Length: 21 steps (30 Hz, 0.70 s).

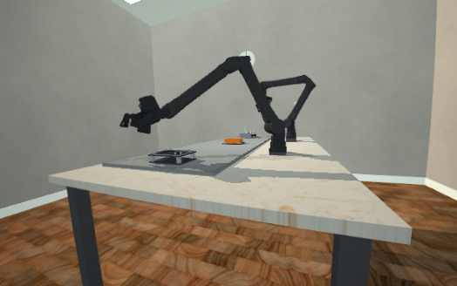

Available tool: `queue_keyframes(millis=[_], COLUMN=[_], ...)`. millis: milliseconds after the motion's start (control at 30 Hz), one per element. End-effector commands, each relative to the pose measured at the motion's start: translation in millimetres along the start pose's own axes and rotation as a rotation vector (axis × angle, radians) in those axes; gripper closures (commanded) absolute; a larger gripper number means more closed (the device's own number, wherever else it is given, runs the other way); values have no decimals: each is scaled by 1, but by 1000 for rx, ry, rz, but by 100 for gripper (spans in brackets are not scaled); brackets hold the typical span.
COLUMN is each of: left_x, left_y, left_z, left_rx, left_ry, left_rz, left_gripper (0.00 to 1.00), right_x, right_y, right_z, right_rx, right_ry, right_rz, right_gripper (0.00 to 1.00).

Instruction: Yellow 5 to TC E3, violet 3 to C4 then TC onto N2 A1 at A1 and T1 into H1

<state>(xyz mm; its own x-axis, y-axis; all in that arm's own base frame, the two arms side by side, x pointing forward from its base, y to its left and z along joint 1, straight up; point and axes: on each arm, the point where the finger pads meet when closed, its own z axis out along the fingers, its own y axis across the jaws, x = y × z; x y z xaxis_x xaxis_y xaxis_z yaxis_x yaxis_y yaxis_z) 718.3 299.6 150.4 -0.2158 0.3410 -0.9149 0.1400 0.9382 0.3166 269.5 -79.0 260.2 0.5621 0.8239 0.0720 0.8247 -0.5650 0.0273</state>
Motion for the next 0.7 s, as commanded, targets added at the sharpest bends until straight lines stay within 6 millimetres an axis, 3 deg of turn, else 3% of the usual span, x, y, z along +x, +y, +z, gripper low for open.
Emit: queue_keyframes(millis=[0, 533, 567, 667], left_x=[-9, -9, -22, -22], left_y=[4, 4, 12, 12], left_z=[-1, -1, 1, 1], left_rx=[-6, -6, -18, -18], left_ry=[-11, -11, -33, -33], left_rz=[8, 8, 23, 23], left_gripper=[0, 0, 0, 0], right_x=[1, 1, 12, 14], right_y=[1, 1, 21, 24], right_z=[-3, -3, -21, -20], right_rx=[-8, -8, -62, -64], right_ry=[2, 2, 16, 12], right_rz=[-1, -1, -53, -133], right_gripper=[0, 0, 76, 76])
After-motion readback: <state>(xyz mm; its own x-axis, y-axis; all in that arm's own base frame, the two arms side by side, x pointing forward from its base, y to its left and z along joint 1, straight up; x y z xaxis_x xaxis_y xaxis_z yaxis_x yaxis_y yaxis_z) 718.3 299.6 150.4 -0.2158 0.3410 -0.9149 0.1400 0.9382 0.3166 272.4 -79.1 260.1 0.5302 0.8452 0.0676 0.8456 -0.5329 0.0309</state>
